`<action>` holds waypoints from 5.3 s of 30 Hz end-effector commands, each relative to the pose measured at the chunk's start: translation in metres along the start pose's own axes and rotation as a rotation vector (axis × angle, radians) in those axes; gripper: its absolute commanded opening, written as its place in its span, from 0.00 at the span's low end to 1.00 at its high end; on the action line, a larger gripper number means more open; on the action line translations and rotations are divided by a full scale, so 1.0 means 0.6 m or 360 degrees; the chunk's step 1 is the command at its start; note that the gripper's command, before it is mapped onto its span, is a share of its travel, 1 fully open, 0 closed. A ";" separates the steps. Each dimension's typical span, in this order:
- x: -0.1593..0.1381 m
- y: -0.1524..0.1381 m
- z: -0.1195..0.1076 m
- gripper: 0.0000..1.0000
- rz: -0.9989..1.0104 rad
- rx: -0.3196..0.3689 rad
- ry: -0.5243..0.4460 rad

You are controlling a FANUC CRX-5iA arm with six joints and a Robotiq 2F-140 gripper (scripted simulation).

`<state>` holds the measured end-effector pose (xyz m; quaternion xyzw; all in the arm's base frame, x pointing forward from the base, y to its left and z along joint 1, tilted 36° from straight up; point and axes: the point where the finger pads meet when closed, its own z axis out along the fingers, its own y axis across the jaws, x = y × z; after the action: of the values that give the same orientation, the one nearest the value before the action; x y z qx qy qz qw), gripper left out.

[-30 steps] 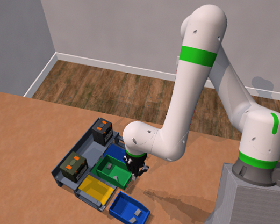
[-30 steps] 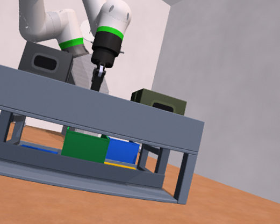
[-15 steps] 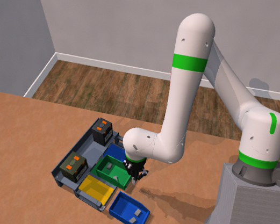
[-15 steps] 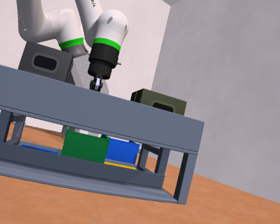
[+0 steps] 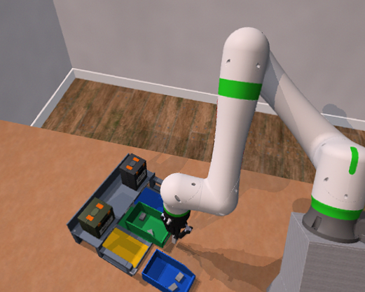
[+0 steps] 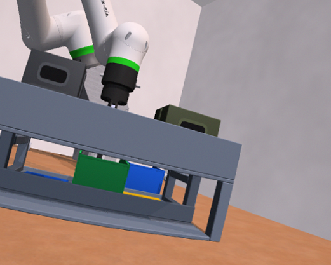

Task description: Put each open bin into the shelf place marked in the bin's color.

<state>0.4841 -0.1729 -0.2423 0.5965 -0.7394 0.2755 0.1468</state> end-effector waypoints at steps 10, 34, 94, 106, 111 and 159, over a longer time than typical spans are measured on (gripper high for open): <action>0.000 0.000 0.010 0.00 0.0000 0.0001 -0.0001; 0.000 -0.004 0.010 0.00 0.0000 0.0001 -0.0001; -0.001 -0.031 0.010 0.00 0.0000 0.0001 -0.0001; -0.001 -0.035 0.010 0.00 0.0000 0.0001 -0.0001; -0.001 -0.038 0.010 0.00 0.0000 0.0001 -0.0001; -0.001 -0.082 0.010 0.00 0.0000 0.0001 -0.0001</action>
<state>0.5304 -0.1829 -0.2365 0.5965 -0.7394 0.2757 0.1465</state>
